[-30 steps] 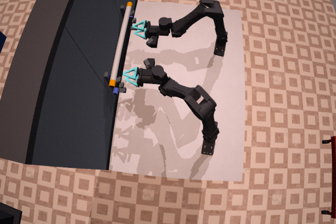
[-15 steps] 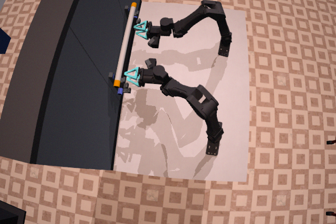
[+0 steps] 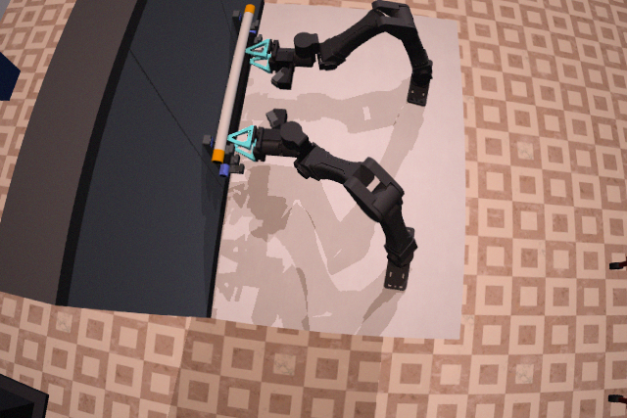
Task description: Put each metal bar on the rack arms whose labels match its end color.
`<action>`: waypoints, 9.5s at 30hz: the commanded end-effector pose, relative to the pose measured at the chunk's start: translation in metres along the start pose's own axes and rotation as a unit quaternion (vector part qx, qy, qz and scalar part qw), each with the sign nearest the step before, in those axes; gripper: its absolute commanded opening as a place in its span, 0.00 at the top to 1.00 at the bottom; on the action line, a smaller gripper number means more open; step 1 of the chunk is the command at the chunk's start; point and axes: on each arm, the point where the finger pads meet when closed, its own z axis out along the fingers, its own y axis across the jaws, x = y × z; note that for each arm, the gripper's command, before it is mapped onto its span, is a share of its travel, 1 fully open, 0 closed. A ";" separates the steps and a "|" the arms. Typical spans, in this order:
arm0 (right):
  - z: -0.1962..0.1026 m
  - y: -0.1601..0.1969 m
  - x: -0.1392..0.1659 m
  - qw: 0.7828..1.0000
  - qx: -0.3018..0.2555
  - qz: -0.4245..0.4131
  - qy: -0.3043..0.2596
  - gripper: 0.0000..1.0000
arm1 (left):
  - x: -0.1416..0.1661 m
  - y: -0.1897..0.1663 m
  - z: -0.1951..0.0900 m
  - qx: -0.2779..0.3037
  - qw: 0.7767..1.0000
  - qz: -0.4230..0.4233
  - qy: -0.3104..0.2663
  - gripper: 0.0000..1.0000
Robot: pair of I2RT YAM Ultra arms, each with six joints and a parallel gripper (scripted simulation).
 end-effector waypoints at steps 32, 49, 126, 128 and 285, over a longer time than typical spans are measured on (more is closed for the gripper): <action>0.005 -0.017 0.002 1.000 0.016 0.005 -0.001 0.82 | 0.002 0.014 0.005 -0.012 1.000 -0.013 0.001 0.81; 0.005 -0.017 0.002 1.000 0.016 0.006 -0.001 1.00 | 0.002 0.014 0.005 -0.012 1.000 -0.013 0.001 1.00; 0.001 -0.056 0.002 1.000 0.015 0.005 -0.001 1.00 | 0.003 0.053 0.002 -0.011 1.000 -0.013 0.001 1.00; 0.001 -0.058 0.002 1.000 0.015 0.005 -0.001 1.00 | 0.003 0.056 0.002 -0.011 1.000 -0.013 0.001 1.00; -0.041 -0.108 0.003 1.000 0.013 0.005 -0.001 1.00 | 0.003 0.099 -0.040 -0.010 1.000 -0.010 0.001 1.00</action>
